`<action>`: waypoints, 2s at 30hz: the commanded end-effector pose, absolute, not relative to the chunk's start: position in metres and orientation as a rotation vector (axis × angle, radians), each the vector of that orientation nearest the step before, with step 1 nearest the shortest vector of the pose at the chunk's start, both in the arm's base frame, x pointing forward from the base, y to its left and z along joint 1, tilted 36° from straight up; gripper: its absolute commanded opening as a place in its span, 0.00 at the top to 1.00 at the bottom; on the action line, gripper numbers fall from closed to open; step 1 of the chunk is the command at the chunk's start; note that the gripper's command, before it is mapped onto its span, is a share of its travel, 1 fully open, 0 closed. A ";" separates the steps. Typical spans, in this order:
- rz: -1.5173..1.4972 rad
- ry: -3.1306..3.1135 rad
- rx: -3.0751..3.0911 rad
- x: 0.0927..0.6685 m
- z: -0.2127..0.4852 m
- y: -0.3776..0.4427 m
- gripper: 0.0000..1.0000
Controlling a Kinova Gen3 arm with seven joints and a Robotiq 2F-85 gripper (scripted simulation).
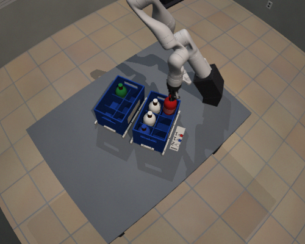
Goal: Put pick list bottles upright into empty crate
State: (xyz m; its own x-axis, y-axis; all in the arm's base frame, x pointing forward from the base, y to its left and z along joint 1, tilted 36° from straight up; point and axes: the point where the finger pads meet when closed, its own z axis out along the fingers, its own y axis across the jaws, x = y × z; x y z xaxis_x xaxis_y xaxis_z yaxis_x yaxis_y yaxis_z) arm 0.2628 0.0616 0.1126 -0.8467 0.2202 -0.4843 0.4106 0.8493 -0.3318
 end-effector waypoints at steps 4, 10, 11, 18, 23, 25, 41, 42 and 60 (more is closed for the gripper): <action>-0.598 2.589 0.465 0.265 0.107 0.059 0.90; -0.598 2.589 0.465 0.266 0.104 0.057 0.90; -0.598 2.589 0.465 0.267 0.103 0.057 0.90; -0.598 2.589 0.465 0.269 0.098 0.053 0.90; -0.598 2.589 0.465 0.271 0.094 0.051 0.90; -0.598 2.589 0.465 0.271 0.093 0.050 0.90; -0.598 2.589 0.465 0.276 0.081 0.043 0.90; -0.598 2.589 0.465 0.276 0.081 0.043 0.90; -0.598 2.589 0.465 0.281 0.069 0.036 0.90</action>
